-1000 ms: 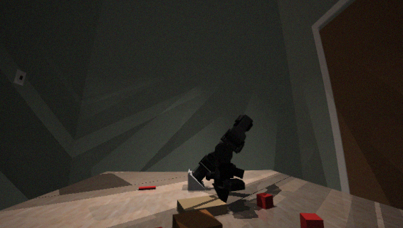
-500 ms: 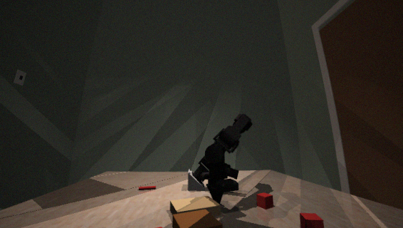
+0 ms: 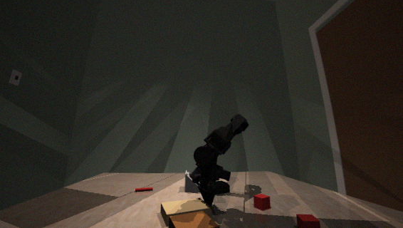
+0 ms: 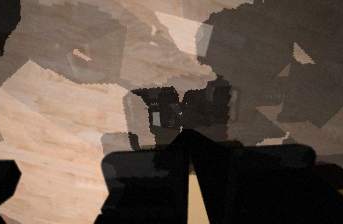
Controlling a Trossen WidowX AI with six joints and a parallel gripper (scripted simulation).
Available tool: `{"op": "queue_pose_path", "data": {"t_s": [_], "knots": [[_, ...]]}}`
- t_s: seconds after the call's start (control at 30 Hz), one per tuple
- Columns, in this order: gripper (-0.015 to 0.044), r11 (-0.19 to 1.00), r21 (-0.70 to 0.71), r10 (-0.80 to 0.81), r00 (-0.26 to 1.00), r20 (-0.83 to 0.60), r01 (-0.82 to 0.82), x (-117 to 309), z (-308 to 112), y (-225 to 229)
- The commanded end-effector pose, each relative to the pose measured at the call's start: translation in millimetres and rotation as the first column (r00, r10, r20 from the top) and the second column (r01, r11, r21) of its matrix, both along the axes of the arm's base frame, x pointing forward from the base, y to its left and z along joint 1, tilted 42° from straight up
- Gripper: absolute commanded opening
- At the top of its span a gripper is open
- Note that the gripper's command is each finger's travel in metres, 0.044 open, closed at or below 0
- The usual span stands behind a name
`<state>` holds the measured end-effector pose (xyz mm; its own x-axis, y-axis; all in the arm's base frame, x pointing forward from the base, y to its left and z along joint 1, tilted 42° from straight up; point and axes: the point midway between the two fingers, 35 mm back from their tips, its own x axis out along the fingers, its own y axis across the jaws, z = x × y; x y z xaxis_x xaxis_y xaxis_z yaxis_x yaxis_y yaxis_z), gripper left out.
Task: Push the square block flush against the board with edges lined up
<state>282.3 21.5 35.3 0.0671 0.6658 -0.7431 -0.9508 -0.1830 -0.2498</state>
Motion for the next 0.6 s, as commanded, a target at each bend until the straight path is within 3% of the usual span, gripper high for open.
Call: {"op": "queue_pose_path", "data": {"t_s": [0.0, 0.57], "knots": [[0.0000, 1.000, -0.006, 0.005, 1.000, 0.001, -0.005, -1, 1, 2], [0.0000, 1.000, -0.005, 0.005, 1.000, 0.001, -0.005, -8, 18, 22]]}}
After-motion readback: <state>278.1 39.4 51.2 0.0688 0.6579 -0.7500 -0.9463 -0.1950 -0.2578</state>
